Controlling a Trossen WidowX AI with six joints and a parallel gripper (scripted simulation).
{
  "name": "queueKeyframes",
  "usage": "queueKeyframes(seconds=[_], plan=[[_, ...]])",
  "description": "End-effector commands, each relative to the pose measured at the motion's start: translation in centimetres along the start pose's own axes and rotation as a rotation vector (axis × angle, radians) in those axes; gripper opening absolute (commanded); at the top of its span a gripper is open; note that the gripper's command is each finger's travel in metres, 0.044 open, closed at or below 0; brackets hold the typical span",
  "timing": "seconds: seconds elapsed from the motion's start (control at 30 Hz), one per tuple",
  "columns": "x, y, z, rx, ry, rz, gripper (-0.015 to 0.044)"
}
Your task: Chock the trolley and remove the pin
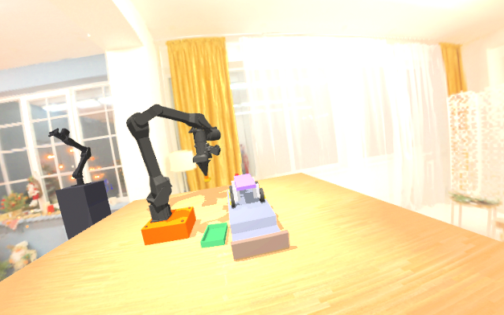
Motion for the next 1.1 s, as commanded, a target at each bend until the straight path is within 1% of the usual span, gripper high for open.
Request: queueKeyframes(seconds=[0.0,1.07], plan=[[-0.1,0.0,0.0,0.0,0.019,0.0,0.0],[-10.3,-0.7,3.9,-0.004,0.026,-0.008,0.0]])
Point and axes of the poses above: the point midway between the two fingers, 35 mm back from their tips, its own y axis back along the fingers, its own x axis across the jaws, z = x × y, the point moved 4 cm from there along y, back along the fingers, and after that the axes turned 4 degrees about -y, right-handed, at the moved point
